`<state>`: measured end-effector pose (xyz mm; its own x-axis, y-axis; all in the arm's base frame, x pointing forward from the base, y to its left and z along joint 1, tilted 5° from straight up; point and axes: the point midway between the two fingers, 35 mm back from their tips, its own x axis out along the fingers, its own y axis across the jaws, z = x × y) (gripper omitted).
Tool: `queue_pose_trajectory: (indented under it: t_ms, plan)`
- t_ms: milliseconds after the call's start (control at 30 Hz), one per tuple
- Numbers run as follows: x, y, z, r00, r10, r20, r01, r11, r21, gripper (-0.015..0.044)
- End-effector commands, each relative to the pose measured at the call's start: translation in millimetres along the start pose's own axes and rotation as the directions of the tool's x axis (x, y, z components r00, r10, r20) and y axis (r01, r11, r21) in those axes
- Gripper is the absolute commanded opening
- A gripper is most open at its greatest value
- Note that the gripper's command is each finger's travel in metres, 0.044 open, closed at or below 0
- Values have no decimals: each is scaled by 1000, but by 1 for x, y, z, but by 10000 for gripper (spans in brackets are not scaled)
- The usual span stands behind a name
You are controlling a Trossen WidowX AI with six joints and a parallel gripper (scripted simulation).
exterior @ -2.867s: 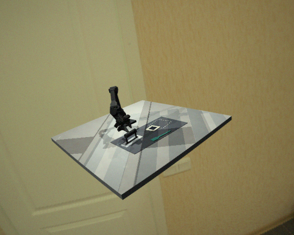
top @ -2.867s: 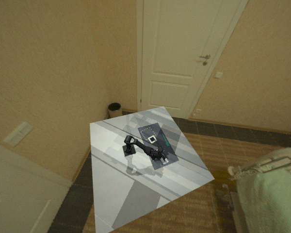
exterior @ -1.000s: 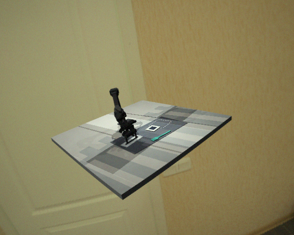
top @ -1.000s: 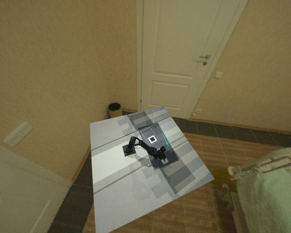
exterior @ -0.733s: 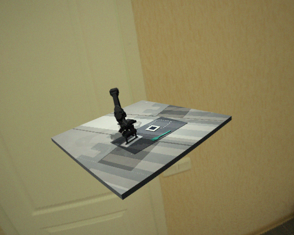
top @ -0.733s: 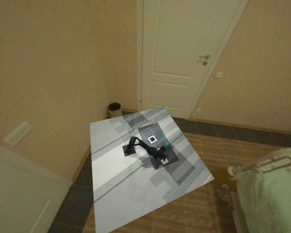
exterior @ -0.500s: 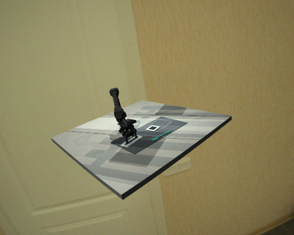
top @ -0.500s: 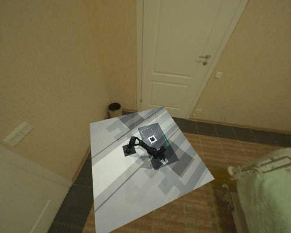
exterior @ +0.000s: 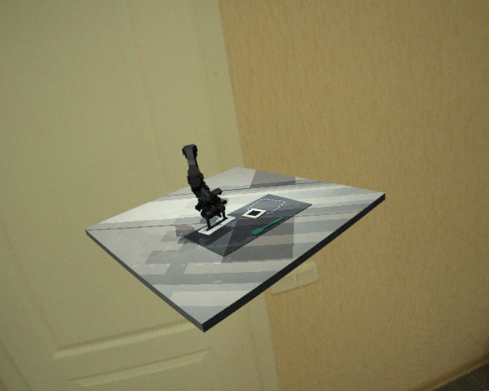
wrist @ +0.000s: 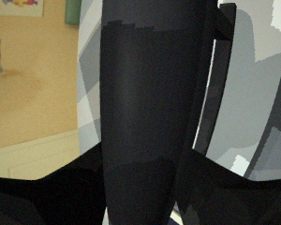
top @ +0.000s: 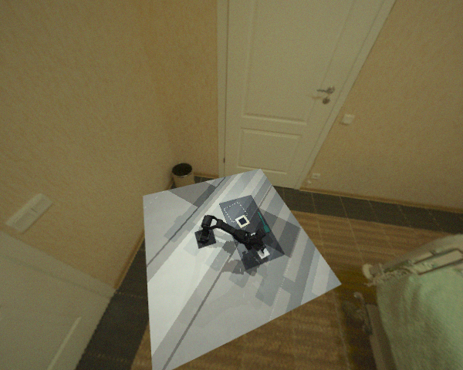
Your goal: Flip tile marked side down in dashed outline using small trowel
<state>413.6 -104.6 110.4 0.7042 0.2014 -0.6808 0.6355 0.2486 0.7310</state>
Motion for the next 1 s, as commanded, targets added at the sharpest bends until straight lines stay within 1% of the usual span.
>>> queue_pose_trajectory:
  t_ms: [0, 600, 967]
  plan:
    - [0, 5, -7, 1000, 0, 3, 0, 1000, -6, 0]
    - [24, 11, -94, 999, 7, 36, -4, 996, -87, 0]
    - [27, 9, -98, 999, 8, 37, -5, 996, -90, 0]
